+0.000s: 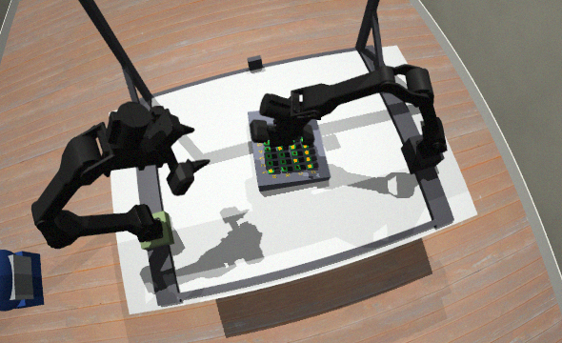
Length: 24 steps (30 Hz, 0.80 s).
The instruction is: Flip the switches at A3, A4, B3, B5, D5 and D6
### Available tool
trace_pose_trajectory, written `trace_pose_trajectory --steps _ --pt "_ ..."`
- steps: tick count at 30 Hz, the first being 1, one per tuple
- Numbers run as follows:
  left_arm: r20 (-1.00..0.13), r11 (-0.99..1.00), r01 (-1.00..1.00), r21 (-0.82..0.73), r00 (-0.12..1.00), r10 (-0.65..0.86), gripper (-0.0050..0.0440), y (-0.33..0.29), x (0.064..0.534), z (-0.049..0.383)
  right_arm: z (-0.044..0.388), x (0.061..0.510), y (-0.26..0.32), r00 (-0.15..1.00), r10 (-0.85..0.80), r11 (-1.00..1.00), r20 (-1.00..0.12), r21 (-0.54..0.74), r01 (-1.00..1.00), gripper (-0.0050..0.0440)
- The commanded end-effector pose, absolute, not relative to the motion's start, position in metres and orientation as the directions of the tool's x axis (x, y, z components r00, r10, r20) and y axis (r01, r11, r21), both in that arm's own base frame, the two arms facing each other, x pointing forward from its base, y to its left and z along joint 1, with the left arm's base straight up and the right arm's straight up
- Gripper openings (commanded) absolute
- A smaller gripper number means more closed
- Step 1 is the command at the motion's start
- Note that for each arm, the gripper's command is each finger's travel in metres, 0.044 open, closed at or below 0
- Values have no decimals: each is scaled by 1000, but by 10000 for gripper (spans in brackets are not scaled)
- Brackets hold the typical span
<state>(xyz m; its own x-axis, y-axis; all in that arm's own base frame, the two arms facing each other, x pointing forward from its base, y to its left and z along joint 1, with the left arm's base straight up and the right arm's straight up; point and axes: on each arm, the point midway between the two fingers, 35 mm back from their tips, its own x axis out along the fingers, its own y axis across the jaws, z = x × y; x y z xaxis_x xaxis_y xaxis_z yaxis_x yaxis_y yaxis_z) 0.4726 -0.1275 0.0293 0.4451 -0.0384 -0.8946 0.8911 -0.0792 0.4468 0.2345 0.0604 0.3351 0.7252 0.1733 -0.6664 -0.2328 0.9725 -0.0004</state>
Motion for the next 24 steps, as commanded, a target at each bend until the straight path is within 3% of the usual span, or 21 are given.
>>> trace_pose_trajectory --steps 1,24 --pt "-871 -72 868 491 488 -47 -50 -127 486 43 343 233 59 742 173 974 -647 0 -227 400" --pt "-877 -74 874 480 478 -47 -50 -128 497 32 343 233 59 742 173 974 -647 0 -227 400"
